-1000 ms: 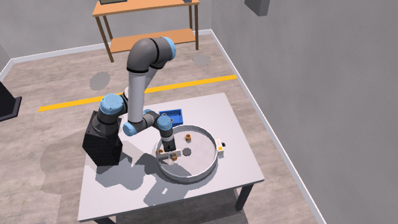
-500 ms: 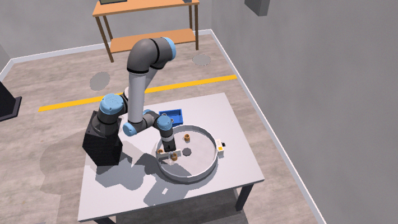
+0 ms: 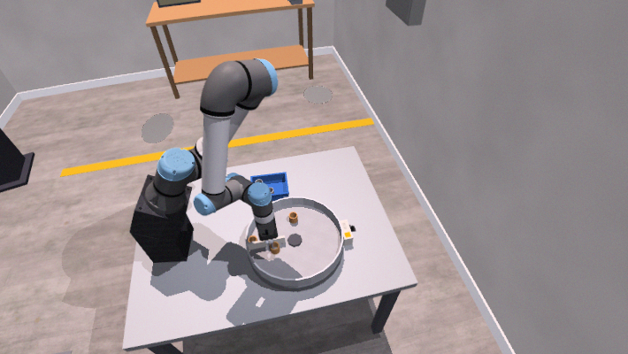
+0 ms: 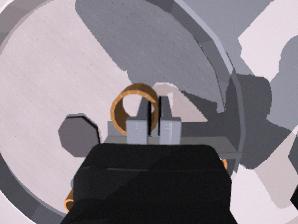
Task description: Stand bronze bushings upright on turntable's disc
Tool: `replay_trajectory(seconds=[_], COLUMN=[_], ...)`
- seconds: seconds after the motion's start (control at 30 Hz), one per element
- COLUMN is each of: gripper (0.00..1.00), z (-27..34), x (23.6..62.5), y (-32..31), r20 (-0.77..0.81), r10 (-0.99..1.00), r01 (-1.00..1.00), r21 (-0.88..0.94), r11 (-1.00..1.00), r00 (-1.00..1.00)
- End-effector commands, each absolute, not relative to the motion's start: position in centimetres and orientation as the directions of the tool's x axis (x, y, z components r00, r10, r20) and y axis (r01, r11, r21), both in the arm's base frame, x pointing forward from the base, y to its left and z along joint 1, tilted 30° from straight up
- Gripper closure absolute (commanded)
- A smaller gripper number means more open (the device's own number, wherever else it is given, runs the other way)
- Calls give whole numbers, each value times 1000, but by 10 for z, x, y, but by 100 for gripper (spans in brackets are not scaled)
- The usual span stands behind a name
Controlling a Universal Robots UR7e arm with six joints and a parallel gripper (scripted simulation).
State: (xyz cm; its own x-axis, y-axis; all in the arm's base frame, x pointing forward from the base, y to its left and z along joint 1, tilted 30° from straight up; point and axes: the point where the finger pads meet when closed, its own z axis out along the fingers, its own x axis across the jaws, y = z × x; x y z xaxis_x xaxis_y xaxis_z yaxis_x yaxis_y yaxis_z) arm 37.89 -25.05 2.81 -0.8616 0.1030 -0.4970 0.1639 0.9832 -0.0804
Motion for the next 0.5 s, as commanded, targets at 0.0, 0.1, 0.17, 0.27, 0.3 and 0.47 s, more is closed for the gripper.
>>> replay_trajectory(seconds=[0.0,0.1,0.17,0.27,0.3,0.47], gripper=[100,100,100,100,100,100], z=[29,28,28,26,26,23], x=[380,380,381,382,382,384], y=[-252,-252,-252,-252,-252,-253], r20=[-498,-498,-498,-498,-498,-498], r10=[102,102,101,101,101,101], r01=[164,164,163,163,163,163], r21=[-82,-82,-83,-83,-83,-83], r11=[983,983,983,983,983,983], r00=[-861,-861,-861,-861,-861,-861])
